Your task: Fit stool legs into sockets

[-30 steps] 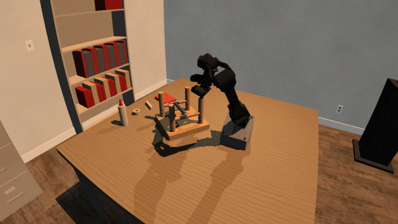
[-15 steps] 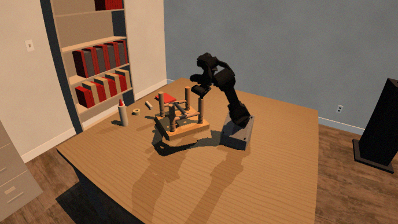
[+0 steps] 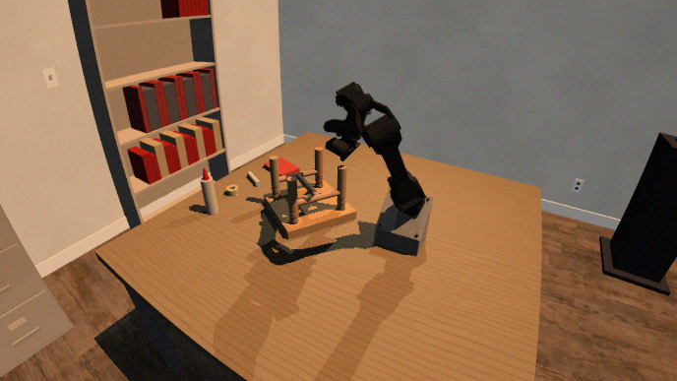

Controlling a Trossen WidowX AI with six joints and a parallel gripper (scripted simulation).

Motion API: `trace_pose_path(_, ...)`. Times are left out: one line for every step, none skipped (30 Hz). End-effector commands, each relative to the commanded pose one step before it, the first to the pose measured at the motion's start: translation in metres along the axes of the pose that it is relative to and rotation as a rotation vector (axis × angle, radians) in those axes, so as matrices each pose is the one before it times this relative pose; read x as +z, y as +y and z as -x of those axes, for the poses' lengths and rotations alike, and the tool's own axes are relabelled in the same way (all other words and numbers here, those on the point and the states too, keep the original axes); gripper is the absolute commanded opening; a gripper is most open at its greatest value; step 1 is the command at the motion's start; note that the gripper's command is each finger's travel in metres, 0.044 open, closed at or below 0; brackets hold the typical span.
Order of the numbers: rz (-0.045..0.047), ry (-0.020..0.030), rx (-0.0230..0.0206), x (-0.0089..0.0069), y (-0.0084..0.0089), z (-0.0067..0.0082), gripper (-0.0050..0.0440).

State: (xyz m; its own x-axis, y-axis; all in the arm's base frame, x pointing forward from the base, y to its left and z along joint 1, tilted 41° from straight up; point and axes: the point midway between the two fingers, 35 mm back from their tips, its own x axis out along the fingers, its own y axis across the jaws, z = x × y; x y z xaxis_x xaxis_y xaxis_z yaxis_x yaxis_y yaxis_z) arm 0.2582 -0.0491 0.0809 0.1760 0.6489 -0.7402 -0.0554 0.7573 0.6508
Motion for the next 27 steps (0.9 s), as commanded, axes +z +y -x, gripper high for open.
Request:
trace_pose_path(0.00638,-0.00663,-0.00679,0.00301,-0.00026,0.00588,0.0000)
trace_pose_path(-0.00004,-0.00019,-0.00010,0.00006,-0.00001,0.00026,0.0000)
trace_pose_path(-0.00592,0.00648,0.00668,-0.00097,0.00036,-0.00424,0.0000)
trace_pose_path(0.00360,0.00025,-0.00056,0.00572,0.00001,0.00092,0.0000)
trace_pose_path(0.00602,0.00038,-0.00082,0.00950,0.00011,0.00135,0.0000)
trace_pose_path(0.00730,0.00041,-0.00081,0.01141,0.00026,0.00131,0.0000)
trace_pose_path(0.00734,0.00035,-0.00061,0.01133,0.00040,0.00097,0.0000)
trace_pose_path(0.00737,0.00030,-0.00041,0.01124,0.00054,0.00063,0.0000)
trace_pose_path(0.00694,0.00024,-0.00020,0.01045,0.00064,0.00027,0.0000)
trace_pose_path(0.00628,0.00019,-0.00003,0.00932,0.00069,-0.00002,0.0000)
trace_pose_path(0.00675,0.00017,0.00012,0.00989,0.00085,-0.00027,0.0000)
trace_pose_path(0.00681,0.00014,0.00029,0.00983,0.00098,-0.00055,0.0000)
trace_pose_path(0.00600,0.00119,0.00110,0.00965,0.00107,-0.00116,0.0000)
trace_pose_path(0.00526,0.00206,0.00178,0.00936,0.00117,-0.00172,0.0000)
trace_pose_path(0.00000,0.00000,0.00000,0.00000,0.00000,0.00000,0.0000)
trace_pose_path(0.00000,0.00000,0.00000,0.00000,0.00000,0.00000,0.0000)
trace_pose_path(0.00889,-0.00201,-0.00041,0.01006,0.00153,-0.00075,0.0000)
trace_pose_path(0.00815,-0.00088,0.00045,0.01006,0.00160,-0.00140,0.0000)
trace_pose_path(0.00756,0.00003,0.00126,0.00993,0.00177,-0.00210,0.0000)
trace_pose_path(0.00757,0.00001,0.00147,0.00972,0.00192,-0.00240,0.0000)
trace_pose_path(0.00341,0.00000,0.00070,0.00434,0.00088,-0.00114,0.0000)
trace_pose_path(0.00329,0.00423,0.00386,0.00783,0.00169,-0.00401,0.0000)
trace_pose_path(0.01092,-0.00422,-0.00043,0.00953,0.00244,-0.00147,0.0000)
trace_pose_path(0.00760,-0.00002,0.00214,0.00892,0.00240,-0.00335,0.0000)
trace_pose_path(0.00760,-0.00002,0.00234,0.00865,0.00255,-0.00362,0.0000)
trace_pose_path(0.00760,-0.00002,0.00254,0.00837,0.00269,-0.00389,0.0000)
trace_pose_path(0.00760,-0.00001,0.00274,0.00808,0.00283,-0.00414,0.0000)
